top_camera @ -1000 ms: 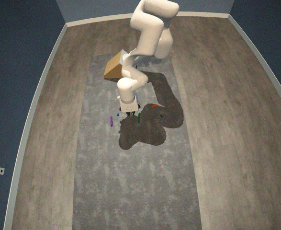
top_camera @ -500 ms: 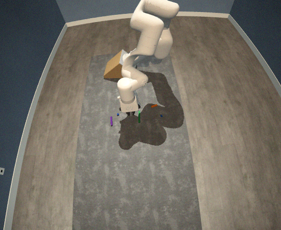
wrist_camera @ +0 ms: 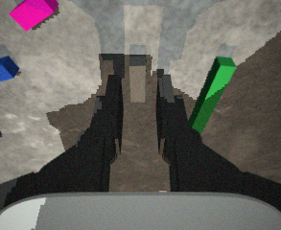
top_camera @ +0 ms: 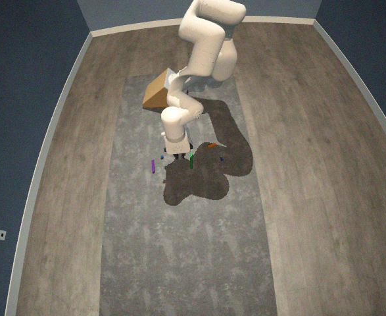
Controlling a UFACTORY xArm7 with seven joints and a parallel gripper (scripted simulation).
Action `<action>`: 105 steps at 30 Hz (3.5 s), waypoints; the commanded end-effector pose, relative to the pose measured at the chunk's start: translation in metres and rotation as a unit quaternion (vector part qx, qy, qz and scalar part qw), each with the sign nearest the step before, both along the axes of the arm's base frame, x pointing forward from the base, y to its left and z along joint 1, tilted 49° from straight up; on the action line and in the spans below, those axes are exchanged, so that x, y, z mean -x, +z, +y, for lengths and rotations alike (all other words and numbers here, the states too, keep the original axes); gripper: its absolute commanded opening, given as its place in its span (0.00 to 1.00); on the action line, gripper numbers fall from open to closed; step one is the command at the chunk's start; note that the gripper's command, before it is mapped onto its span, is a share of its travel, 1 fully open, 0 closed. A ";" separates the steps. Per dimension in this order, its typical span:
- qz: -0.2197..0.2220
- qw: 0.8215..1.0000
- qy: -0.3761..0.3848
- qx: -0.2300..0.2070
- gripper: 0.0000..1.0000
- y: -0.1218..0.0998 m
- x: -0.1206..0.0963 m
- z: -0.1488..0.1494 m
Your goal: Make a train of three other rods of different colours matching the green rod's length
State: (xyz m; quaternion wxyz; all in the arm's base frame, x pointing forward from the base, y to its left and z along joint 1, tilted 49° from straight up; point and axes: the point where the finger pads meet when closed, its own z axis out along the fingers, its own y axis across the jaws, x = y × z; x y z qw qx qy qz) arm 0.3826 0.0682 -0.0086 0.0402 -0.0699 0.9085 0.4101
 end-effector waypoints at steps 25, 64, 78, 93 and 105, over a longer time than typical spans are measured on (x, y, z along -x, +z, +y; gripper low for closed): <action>-0.001 1.000 -0.001 0.001 0.24 -0.001 -0.002 -0.002; -0.001 1.000 -0.001 0.001 0.24 -0.003 -0.003 0.001; -0.001 1.000 -0.001 0.001 0.24 -0.009 -0.003 0.007; -0.001 1.000 -0.001 0.001 0.24 -0.010 -0.003 0.008; -0.001 1.000 -0.001 0.001 0.24 -0.010 -0.003 0.008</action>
